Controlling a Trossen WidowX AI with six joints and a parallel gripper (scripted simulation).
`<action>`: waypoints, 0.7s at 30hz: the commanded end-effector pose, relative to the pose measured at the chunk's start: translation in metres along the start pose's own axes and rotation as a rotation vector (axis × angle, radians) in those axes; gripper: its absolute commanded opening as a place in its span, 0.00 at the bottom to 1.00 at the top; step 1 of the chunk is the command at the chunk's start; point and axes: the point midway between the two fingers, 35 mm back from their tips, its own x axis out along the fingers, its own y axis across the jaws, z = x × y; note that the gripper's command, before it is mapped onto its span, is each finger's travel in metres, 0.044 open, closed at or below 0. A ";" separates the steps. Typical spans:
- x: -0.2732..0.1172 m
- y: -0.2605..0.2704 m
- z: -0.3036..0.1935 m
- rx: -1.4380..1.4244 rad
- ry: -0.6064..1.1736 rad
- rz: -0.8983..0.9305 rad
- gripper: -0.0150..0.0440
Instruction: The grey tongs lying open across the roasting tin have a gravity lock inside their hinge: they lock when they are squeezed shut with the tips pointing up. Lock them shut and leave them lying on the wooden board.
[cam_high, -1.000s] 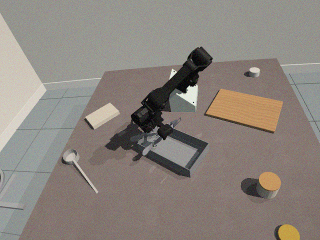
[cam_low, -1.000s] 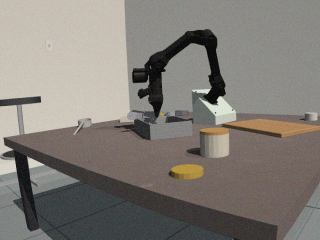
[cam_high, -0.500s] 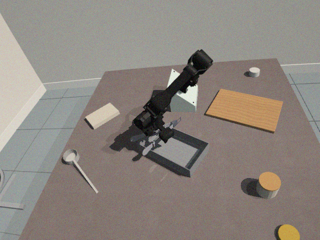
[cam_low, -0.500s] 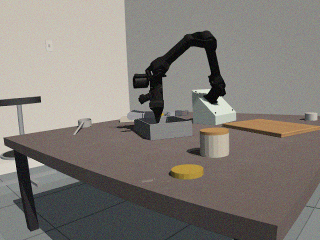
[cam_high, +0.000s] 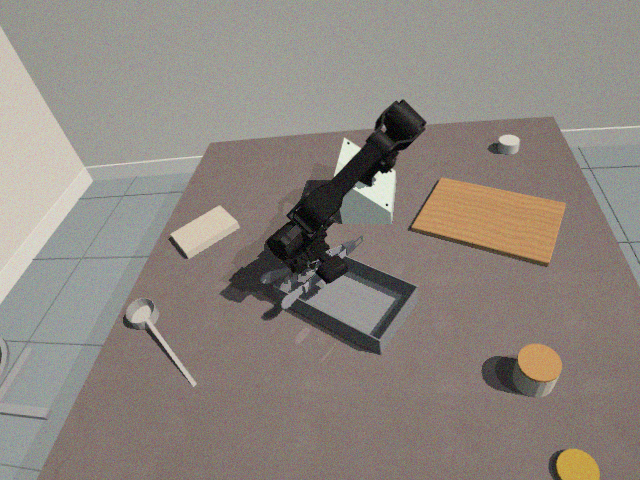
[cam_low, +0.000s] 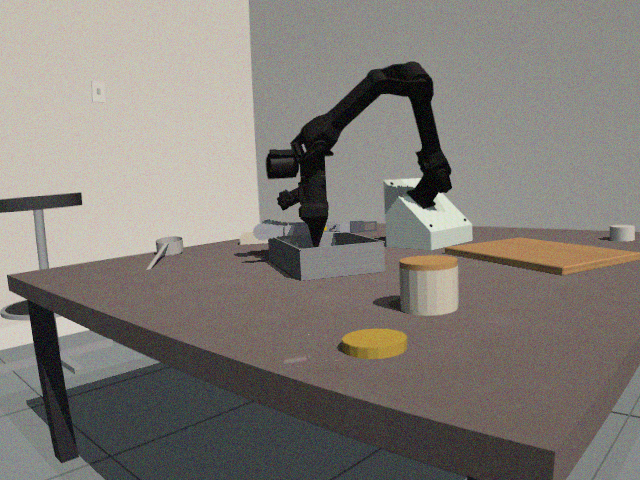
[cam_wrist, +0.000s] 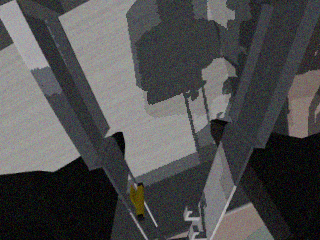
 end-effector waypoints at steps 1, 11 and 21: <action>0.000 0.002 0.000 -0.006 0.002 0.007 0.72; 0.000 0.002 0.000 -0.006 0.002 0.007 0.61; 0.000 0.002 0.000 -0.006 0.002 0.007 0.49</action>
